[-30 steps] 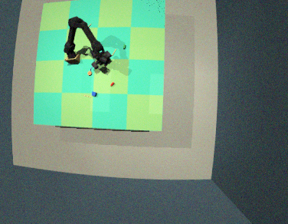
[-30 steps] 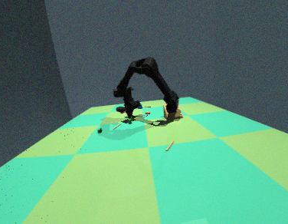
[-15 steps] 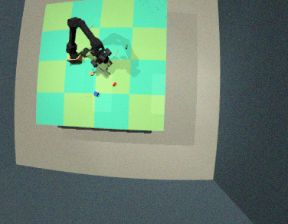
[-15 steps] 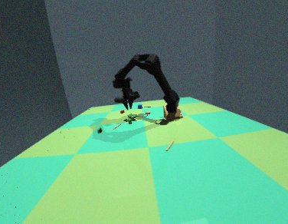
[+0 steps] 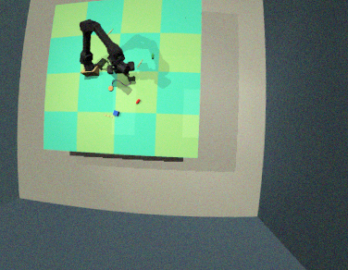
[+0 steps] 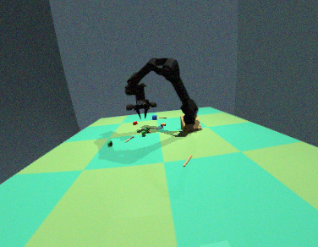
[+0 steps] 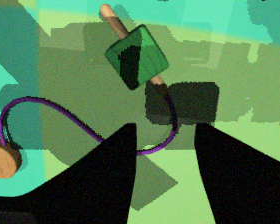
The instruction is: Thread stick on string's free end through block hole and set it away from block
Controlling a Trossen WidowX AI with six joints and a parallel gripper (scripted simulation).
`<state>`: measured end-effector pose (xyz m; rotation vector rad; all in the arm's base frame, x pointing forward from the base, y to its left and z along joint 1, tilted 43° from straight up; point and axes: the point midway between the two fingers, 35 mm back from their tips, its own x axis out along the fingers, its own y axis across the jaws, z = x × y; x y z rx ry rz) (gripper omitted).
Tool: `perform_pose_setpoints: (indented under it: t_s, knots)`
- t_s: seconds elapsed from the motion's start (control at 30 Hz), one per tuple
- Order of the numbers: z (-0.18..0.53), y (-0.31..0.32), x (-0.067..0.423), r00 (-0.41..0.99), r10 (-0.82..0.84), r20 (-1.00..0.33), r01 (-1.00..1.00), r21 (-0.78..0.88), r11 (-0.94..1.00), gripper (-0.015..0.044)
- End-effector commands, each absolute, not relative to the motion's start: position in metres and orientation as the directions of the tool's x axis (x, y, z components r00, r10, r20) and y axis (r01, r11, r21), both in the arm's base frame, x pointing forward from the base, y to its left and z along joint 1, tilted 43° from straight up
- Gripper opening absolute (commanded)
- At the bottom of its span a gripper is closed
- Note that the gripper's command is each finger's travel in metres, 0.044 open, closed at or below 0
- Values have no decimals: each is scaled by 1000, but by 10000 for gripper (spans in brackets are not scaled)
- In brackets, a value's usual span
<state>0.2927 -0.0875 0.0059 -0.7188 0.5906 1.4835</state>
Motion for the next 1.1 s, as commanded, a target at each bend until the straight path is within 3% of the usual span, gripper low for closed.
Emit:
perform_pose_setpoints:
  t_s: [0.0, 0.2, 0.4, 0.63, 0.87, 1.07]
  knots:
    - [12, -80, 285, 17, 674, -739, -896, 288, 339, 124]
    - [17, -73, 279, 13, 676, -737, -500, 580, 643, 124]
    - [21, -67, 273, 10, 677, -736, -77, 675, 734, 124]
    - [25, -62, 268, 7, 679, -734, 344, 639, 688, 124]
    - [28, -57, 263, 4, 680, -733, 703, 486, 519, 124]
    - [29, -56, 262, 4, 680, -733, 777, 430, 459, 124]
